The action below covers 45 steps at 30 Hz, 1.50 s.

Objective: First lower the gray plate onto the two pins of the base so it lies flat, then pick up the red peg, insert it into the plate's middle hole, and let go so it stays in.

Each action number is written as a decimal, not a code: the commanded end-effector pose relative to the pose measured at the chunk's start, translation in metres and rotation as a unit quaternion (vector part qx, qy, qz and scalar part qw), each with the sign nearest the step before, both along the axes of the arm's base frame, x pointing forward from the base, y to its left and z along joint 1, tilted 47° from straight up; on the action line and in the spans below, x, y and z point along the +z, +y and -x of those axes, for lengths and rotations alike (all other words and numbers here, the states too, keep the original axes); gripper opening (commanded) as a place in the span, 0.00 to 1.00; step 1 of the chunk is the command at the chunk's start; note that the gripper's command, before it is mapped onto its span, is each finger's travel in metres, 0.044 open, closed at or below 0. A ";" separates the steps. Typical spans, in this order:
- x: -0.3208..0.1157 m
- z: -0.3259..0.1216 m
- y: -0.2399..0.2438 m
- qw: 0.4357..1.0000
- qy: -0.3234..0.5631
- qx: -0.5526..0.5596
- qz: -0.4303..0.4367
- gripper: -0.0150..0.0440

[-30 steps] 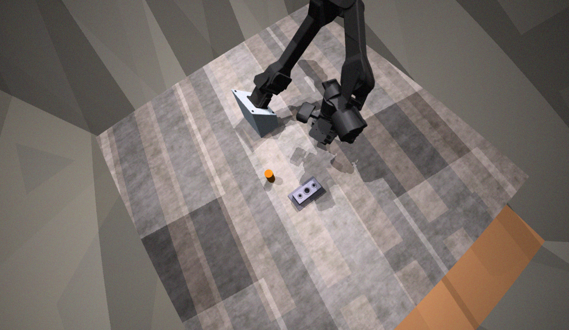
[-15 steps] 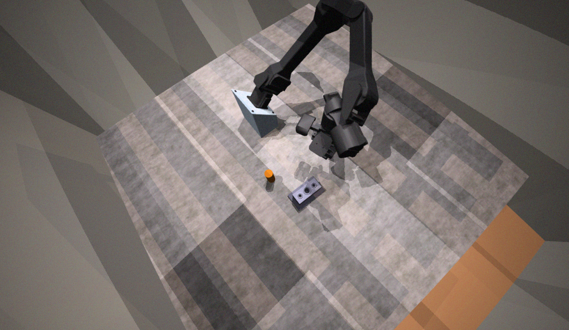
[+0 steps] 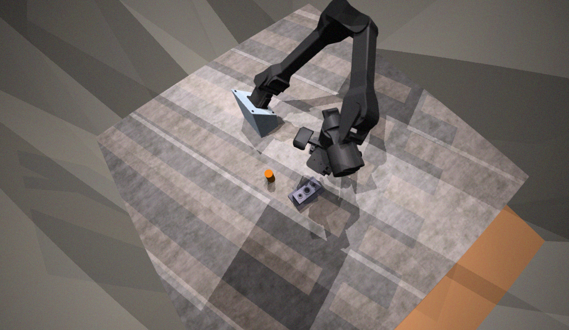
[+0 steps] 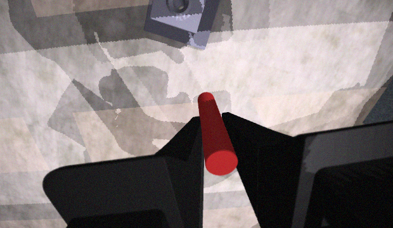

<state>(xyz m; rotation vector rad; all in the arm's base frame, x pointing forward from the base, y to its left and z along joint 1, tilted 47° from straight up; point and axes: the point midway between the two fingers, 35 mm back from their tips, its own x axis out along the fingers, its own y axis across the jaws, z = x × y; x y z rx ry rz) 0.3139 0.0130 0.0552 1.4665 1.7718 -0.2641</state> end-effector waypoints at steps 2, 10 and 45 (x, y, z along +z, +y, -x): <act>-0.008 -0.010 -0.010 1.000 -0.003 0.002 0.003 0.25; -0.025 -0.022 -0.024 1.000 -0.002 0.004 0.003 0.25; -0.075 -0.045 -0.060 1.000 -0.001 0.007 -0.001 0.25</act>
